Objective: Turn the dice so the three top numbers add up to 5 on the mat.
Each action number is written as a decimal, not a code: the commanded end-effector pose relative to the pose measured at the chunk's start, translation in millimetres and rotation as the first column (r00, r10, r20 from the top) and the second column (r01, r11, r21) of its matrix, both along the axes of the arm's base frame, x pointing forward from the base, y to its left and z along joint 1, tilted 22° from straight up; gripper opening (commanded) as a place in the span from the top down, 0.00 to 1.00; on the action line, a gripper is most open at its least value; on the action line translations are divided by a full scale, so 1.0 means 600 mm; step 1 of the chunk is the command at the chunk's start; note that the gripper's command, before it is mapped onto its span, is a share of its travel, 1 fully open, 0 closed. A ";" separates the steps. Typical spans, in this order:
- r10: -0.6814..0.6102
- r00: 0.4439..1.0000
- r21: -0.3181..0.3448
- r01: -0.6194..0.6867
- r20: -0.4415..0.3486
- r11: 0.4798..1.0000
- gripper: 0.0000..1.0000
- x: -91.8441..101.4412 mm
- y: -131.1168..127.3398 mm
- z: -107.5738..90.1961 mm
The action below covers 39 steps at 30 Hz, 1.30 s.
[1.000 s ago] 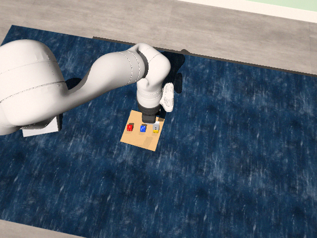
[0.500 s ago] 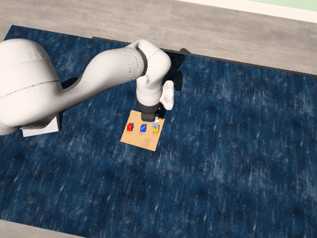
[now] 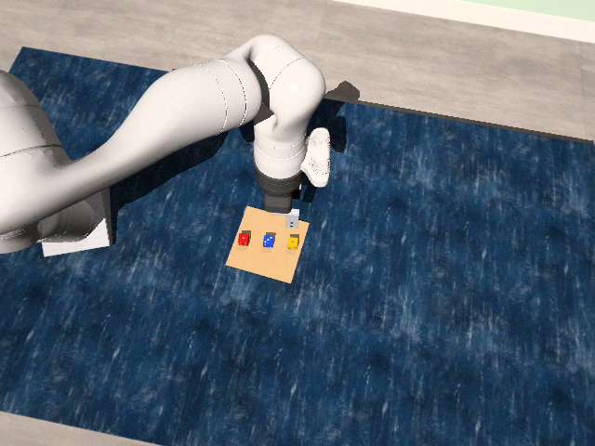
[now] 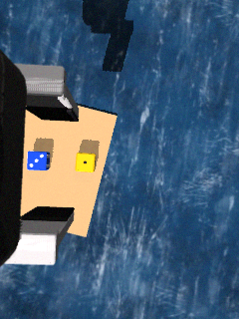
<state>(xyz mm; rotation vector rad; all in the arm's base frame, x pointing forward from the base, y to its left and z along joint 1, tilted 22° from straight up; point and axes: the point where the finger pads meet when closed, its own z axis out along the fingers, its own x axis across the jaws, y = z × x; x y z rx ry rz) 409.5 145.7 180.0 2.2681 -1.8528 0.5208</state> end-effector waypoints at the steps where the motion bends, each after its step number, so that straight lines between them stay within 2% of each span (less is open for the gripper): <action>1: 0.003 1.000 0.008 -0.003 0.012 1.000 0.00 0.003 0.006 0.011; 39: 0.003 1.000 0.008 -0.003 0.012 1.000 0.00 0.002 0.009 0.018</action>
